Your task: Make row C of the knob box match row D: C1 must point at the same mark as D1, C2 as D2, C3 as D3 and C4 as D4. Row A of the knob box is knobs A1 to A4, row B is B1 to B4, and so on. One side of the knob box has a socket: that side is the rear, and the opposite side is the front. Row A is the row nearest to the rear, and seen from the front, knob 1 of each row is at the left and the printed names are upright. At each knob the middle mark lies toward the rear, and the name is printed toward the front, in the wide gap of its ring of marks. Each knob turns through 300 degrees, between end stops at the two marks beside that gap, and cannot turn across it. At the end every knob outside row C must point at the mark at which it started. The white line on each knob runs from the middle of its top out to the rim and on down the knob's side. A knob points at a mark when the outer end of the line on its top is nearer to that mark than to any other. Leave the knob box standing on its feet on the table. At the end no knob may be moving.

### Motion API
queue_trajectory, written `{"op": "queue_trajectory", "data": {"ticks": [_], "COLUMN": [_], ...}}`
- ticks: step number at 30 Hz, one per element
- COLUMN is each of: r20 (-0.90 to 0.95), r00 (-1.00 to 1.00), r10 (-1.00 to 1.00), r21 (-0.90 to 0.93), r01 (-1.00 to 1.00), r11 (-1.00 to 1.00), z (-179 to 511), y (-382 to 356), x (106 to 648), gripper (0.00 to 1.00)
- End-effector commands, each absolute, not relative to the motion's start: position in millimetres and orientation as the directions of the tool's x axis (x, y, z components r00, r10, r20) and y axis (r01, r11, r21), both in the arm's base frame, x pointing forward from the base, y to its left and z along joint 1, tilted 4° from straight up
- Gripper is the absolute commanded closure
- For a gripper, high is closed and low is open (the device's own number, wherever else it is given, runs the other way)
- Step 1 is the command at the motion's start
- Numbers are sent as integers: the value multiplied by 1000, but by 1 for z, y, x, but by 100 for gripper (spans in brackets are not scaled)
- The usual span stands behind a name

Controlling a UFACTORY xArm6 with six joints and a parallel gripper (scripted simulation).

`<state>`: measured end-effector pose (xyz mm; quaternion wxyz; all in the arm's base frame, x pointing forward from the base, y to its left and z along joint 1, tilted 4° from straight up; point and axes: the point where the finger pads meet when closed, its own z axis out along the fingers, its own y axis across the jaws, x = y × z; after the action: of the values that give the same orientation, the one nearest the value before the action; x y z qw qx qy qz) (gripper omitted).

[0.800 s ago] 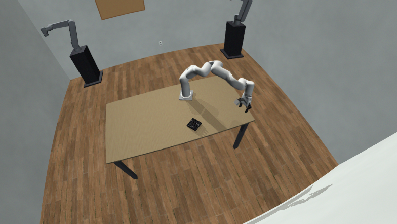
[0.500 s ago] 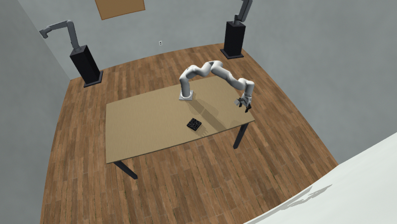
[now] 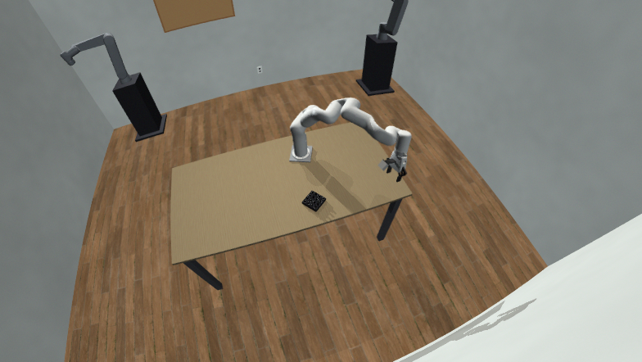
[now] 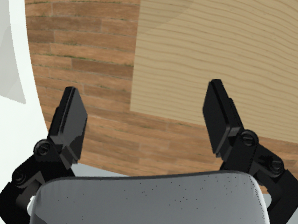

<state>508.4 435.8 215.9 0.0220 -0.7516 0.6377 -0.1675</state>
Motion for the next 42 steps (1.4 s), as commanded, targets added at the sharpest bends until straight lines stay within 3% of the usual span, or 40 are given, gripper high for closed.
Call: {"op": "queue_trajectory", "data": {"ticks": [1, 27, 42], "r20": [226, 258, 222], "r00": [157, 545, 782], "r10": [-961, -798, -582], "r21": [-241, -79, 19], "r01": [-947, -811, -601], "r11": [-212, -580, -799], "z": [218, 202, 187], "y": [431, 341, 269], "x": [512, 539, 546], "gripper": [0, 0, 0]}}
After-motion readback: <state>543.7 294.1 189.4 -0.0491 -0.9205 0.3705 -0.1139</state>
